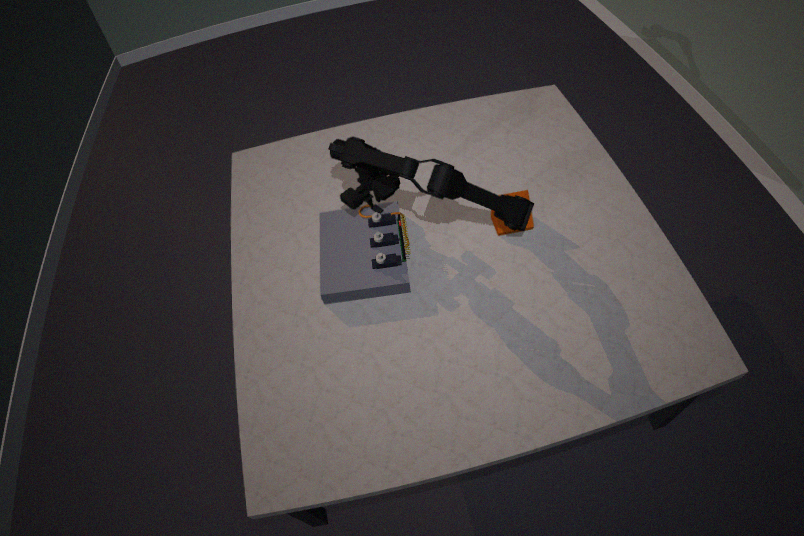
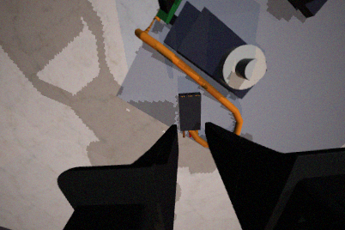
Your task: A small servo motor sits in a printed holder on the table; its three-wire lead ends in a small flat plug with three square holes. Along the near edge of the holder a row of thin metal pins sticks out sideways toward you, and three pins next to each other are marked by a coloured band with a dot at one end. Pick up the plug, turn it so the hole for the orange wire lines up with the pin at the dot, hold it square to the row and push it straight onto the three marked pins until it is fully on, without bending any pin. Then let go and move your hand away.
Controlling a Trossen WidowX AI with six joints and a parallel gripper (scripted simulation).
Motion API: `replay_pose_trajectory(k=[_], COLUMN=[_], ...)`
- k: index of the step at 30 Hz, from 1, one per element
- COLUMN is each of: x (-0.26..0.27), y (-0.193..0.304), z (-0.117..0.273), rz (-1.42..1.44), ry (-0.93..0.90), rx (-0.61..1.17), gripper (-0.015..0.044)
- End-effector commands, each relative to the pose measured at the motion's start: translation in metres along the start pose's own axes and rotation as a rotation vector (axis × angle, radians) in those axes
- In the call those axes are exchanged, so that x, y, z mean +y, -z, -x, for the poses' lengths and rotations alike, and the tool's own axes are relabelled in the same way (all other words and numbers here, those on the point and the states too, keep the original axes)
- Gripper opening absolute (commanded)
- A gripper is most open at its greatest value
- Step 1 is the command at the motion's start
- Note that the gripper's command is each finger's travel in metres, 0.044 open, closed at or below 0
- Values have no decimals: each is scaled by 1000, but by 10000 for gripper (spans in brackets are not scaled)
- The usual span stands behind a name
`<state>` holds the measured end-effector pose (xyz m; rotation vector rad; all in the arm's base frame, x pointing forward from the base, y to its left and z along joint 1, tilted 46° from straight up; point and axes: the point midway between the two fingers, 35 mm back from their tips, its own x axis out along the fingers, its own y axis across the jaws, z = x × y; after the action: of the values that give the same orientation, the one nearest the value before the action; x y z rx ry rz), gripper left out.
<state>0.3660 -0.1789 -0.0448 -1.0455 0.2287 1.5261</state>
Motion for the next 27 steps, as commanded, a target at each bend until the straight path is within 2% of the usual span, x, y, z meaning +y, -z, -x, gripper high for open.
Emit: replay_pose_trajectory(k=[1, 13, 16, 21, 27], x=[0, -1, -1, -1, -1], y=[0, 0, 0, 0, 1], z=[-3, -18, -18, -18, -4], rz=[-5, -5, -5, -5, -5], ry=[8, 8, 8, 8, 8], rx=[1, 0, 0, 0, 1], gripper=[115, 115, 36, 3, 0])
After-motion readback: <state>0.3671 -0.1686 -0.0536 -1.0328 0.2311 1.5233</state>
